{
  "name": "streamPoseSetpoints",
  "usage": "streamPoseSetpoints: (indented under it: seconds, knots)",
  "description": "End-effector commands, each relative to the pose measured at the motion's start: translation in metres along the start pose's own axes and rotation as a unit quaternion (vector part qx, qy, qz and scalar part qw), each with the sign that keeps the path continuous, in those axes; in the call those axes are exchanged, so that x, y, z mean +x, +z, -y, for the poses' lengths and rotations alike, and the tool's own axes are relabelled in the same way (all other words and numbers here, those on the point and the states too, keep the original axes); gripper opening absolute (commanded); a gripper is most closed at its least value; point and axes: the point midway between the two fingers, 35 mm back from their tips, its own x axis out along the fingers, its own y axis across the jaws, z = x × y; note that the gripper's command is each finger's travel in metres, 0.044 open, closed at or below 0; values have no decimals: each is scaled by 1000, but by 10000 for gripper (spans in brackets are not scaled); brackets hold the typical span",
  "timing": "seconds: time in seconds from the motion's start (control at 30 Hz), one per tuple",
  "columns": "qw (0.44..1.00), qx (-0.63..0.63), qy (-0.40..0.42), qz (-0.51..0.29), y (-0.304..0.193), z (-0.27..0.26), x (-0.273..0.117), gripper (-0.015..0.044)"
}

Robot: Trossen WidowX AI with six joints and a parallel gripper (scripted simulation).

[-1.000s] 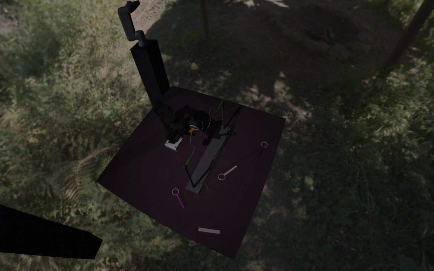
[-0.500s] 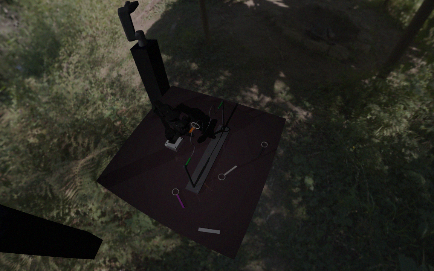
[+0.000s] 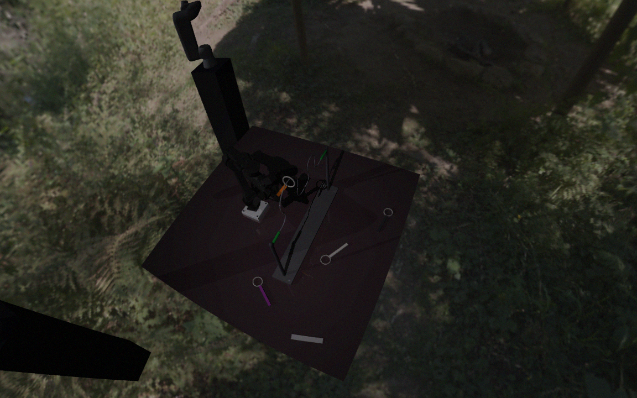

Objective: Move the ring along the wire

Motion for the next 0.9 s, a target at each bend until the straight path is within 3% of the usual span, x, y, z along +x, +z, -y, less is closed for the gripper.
streamPoseSetpoints:
  seconds: [0.0,0.87]
  knots:
    - [999,-26,-18,6,1,2,-3,-150]
    - [979,-169,-108,23,4,14,-3,-150]
